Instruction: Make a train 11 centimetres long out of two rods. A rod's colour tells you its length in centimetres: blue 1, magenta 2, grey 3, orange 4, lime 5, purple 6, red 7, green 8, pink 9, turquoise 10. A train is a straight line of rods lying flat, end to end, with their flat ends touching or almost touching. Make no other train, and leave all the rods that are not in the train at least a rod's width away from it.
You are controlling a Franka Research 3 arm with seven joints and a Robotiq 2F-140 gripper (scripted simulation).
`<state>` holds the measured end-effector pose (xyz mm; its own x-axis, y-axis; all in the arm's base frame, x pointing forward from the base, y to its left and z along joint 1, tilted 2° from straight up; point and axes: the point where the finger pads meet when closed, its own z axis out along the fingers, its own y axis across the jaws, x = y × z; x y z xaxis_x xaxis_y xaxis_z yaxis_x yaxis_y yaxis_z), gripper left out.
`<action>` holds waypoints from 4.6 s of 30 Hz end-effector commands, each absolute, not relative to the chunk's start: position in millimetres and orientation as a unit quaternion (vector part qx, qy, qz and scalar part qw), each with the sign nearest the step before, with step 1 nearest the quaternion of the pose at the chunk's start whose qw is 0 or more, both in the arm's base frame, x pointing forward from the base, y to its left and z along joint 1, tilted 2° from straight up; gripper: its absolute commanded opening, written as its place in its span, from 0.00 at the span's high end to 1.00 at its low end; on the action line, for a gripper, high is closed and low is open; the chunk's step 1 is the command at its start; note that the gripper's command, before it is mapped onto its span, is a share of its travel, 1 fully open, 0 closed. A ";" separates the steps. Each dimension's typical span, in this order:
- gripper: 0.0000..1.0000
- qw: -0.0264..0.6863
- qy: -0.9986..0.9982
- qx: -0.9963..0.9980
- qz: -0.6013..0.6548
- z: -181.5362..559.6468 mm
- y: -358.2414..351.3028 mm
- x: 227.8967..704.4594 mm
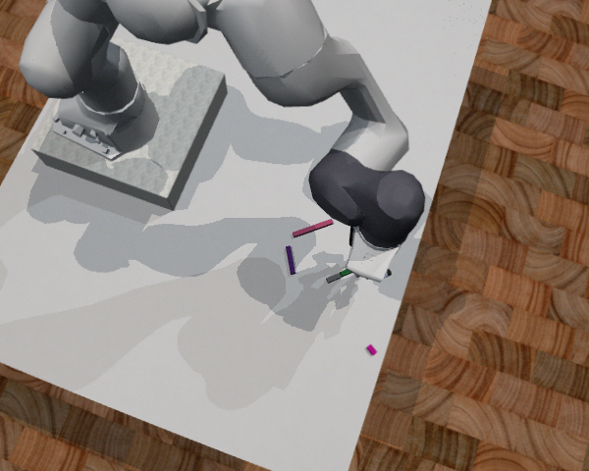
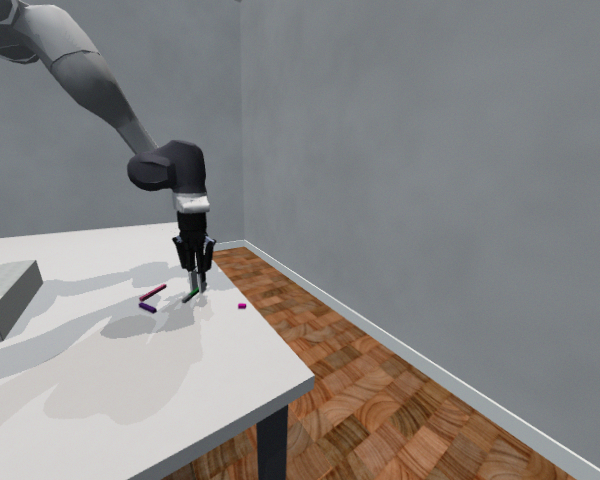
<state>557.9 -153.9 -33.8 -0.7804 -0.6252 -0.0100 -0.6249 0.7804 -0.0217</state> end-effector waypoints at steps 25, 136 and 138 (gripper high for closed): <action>0.77 0.010 0.943 -0.333 -0.010 0.0 -153.9 558.9; 0.00 0.010 0.943 -0.333 -0.010 132.0 -152.3 555.4; 0.00 0.010 0.943 -0.333 -0.010 132.0 -152.3 555.4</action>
